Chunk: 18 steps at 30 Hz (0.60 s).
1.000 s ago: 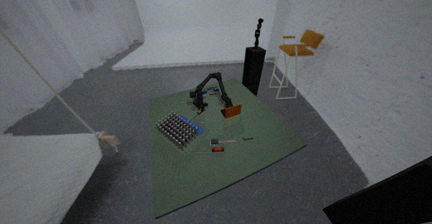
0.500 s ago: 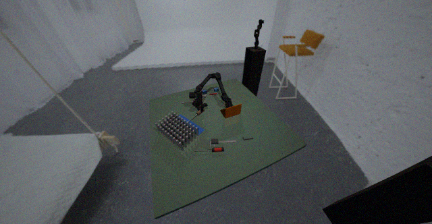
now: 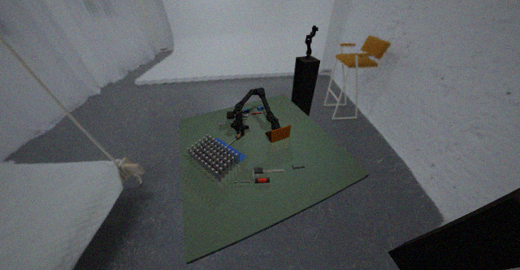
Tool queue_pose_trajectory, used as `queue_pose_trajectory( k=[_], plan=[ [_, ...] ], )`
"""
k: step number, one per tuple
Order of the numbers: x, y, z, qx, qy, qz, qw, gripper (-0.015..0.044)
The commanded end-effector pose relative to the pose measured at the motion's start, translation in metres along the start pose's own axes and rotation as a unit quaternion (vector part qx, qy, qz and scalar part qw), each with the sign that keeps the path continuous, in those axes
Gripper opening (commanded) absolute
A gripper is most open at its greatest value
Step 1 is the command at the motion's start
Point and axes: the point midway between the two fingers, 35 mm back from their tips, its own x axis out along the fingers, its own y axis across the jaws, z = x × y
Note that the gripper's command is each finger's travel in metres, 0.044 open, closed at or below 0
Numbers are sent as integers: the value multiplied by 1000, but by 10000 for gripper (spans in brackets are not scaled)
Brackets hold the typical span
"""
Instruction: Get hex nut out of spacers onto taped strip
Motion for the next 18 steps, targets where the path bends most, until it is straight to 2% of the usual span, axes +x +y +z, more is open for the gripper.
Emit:
queue_pose_trajectory(
  k=[1,18],
  plan=[
    [0,-2,5,4,-3,-3,1000,0],
    [4,-3,15,5,-4,-3,1000,0]
  ],
)
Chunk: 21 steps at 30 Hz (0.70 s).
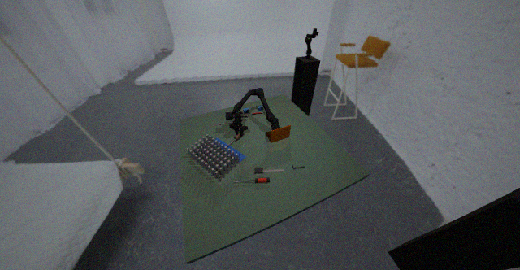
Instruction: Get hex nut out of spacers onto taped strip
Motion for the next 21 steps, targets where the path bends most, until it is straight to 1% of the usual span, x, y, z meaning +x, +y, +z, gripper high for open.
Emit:
queue_pose_trajectory(
  k=[1,21],
  plan=[
    [0,-2,5,4,-3,-3,1000,0],
    [4,-2,18,4,-4,-3,1000,0]
  ],
)
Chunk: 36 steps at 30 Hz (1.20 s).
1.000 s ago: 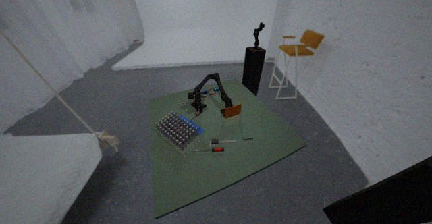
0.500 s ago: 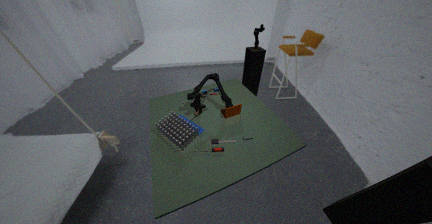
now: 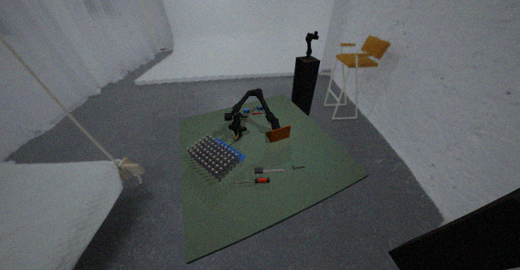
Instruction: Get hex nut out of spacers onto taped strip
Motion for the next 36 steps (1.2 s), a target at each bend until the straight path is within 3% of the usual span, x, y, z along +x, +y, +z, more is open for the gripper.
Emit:
queue_pose_trajectory(
  k=[1,36],
  plan=[
    [0,-2,5,4,-3,-3,1000,0],
    [8,-2,28,4,-4,-3,1000,0]
  ],
)
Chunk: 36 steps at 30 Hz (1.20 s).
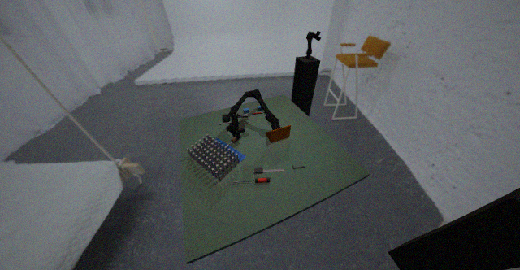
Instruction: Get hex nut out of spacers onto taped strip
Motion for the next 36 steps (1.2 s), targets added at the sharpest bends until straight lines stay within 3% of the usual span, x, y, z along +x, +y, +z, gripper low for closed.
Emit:
queue_pose_trajectory(
  k=[1,36],
  plan=[
    [0,-2,5,4,-3,-3,1000,0],
    [8,-2,28,4,-4,-3,1000,0]
  ],
)
